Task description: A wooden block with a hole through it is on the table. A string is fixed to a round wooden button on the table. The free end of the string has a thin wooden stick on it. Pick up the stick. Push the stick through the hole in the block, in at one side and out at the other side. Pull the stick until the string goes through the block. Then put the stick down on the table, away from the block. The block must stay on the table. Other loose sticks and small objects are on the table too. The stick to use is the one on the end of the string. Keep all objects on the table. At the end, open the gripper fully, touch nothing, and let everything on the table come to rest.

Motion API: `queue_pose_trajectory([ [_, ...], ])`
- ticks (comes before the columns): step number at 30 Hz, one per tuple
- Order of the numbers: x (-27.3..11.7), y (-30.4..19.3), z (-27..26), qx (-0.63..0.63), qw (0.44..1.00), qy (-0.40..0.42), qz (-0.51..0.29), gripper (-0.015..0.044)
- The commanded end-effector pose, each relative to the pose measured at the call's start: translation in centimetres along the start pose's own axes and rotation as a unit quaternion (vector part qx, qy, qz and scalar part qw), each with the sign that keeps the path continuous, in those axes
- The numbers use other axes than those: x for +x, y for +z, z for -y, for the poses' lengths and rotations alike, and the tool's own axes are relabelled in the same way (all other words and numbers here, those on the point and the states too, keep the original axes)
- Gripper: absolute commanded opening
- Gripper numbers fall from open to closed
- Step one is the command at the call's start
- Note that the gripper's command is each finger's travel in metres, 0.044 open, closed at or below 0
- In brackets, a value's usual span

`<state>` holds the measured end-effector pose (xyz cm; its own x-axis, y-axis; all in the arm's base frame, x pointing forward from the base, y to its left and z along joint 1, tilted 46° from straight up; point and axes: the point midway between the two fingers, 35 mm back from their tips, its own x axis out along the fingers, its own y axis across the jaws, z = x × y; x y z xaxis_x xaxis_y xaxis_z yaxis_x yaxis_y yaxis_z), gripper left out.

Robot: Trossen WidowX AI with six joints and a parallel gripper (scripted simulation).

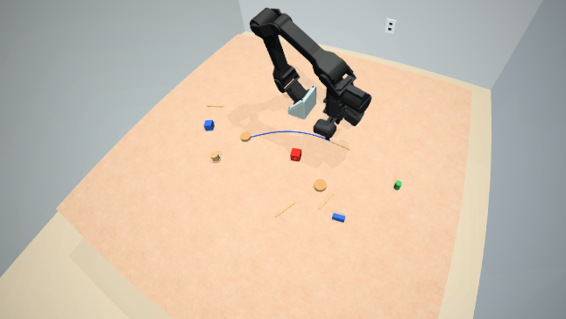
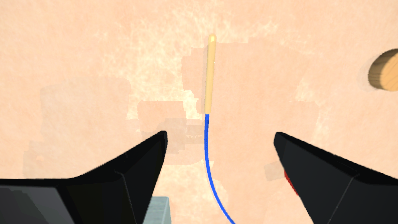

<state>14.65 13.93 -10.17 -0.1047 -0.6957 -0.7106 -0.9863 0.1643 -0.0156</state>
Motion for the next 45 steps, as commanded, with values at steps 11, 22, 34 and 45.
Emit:
queue_pose_trajectory([
  [11,0.4,0.1,-0.6,0.019,1.0,0.006,-0.003,0.0204],
  [22,0.4,0.1,-0.6,0.019,1.0,0.006,-0.003,0.0122],
  [34,2.0,0.2,-0.6,0.019,1.0,0.006,-0.003,0.0122],
  [45,3.8,0.2,-0.5,0.019,1.0,0.006,-0.003,0.0122],
])
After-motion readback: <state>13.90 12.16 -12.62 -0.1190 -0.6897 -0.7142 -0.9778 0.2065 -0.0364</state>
